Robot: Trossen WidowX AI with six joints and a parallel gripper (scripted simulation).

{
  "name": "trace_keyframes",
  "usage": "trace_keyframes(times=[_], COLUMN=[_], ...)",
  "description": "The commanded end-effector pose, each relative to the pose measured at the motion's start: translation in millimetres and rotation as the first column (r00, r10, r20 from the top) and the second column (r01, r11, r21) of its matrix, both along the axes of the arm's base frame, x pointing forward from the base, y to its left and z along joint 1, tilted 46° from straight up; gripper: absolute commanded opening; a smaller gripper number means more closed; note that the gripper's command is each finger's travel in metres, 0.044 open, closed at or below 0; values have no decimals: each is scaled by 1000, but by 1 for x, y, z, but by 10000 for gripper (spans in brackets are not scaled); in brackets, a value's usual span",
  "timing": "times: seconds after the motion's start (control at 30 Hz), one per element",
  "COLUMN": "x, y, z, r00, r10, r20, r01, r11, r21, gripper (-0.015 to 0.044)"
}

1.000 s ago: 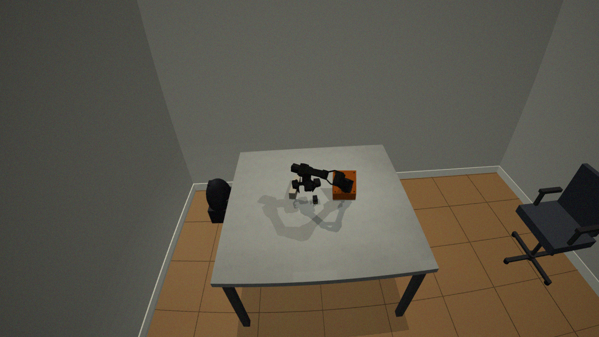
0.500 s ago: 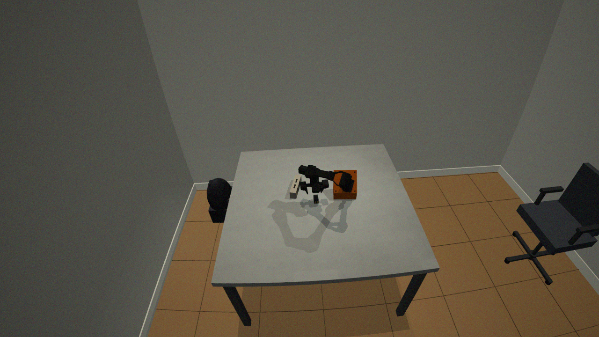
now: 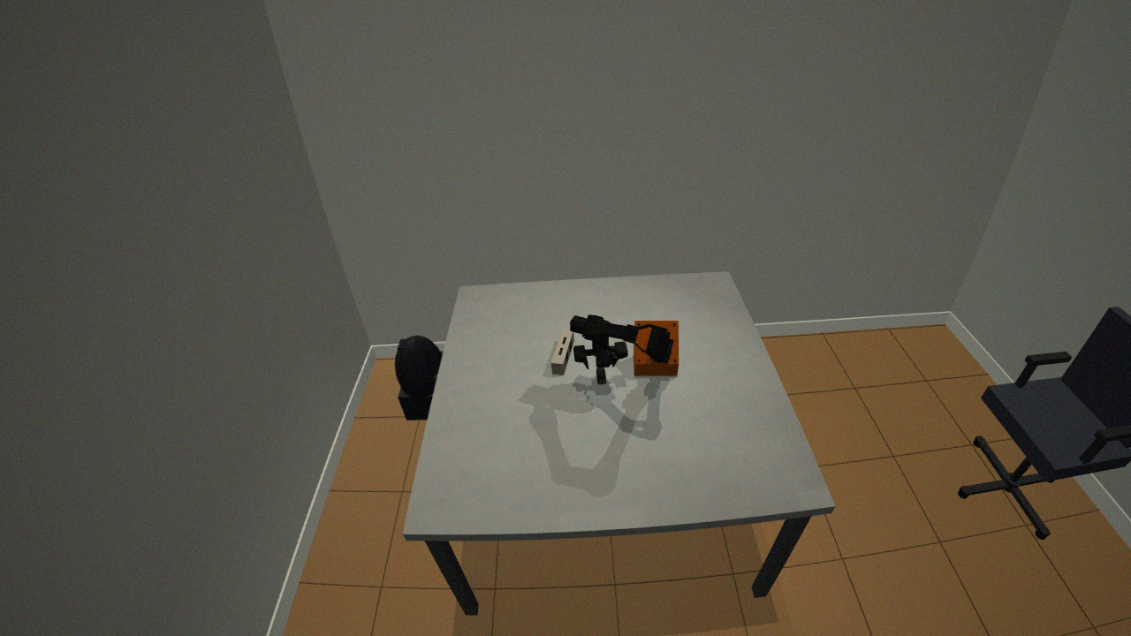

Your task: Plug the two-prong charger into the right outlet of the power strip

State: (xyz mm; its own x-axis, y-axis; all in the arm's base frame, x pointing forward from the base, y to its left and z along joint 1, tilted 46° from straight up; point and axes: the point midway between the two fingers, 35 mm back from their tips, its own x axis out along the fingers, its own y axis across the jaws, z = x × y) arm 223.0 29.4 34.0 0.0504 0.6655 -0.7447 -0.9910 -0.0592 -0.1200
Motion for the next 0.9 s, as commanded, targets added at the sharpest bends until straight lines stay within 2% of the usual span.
trace_keyframes(times=[0.0, 0.87], x=[-1, 0], y=[4, 34], z=[-4, -32], r00=[1000, 1000], r10=[-3, -3], r20=[-6, -6], r01=[3, 3], r11=[1000, 1000], r21=[3, 4], gripper=[440, 440])
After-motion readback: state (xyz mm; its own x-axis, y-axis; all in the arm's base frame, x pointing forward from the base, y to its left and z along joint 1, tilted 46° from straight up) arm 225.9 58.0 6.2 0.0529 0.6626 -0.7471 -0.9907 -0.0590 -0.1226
